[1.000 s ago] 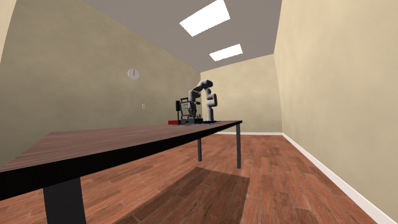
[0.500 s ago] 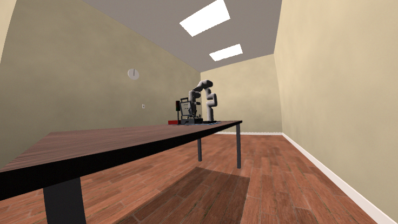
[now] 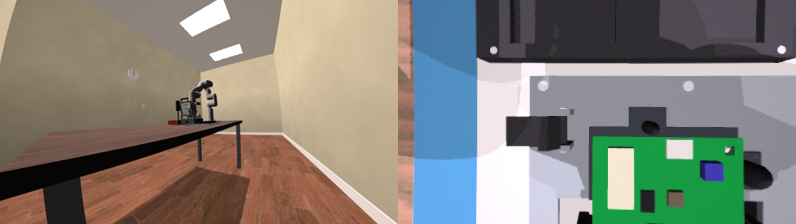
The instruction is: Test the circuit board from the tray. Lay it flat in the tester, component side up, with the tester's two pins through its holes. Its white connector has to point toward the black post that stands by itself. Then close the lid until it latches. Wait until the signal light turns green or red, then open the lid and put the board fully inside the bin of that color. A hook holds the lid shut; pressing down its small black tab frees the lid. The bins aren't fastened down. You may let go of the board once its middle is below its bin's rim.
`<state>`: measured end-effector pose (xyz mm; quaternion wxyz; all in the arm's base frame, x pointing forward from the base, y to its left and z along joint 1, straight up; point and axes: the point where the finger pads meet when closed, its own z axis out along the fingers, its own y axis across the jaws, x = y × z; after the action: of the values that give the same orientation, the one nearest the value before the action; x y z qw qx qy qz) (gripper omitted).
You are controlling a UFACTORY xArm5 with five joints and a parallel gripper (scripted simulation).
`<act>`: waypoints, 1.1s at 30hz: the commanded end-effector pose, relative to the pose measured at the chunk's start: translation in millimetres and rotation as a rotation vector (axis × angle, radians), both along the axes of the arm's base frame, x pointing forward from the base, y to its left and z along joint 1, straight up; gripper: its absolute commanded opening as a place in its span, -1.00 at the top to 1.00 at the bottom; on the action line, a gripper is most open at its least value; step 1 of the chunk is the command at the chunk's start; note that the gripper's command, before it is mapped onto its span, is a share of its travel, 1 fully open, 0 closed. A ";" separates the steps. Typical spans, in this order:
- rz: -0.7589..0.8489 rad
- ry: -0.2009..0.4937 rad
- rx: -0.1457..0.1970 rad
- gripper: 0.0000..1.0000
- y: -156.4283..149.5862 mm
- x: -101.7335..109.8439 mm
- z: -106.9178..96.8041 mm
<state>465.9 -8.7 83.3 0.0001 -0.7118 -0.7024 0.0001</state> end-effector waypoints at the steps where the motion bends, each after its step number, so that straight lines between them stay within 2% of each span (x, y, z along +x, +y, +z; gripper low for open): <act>1: 0.000 -0.004 0.000 -0.58 0.0 1.3 1.5; 33: 0.000 -0.004 0.000 -0.58 0.0 1.3 -2.0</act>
<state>466.1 -8.7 80.2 -0.0001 -0.7118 -0.7024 -0.0001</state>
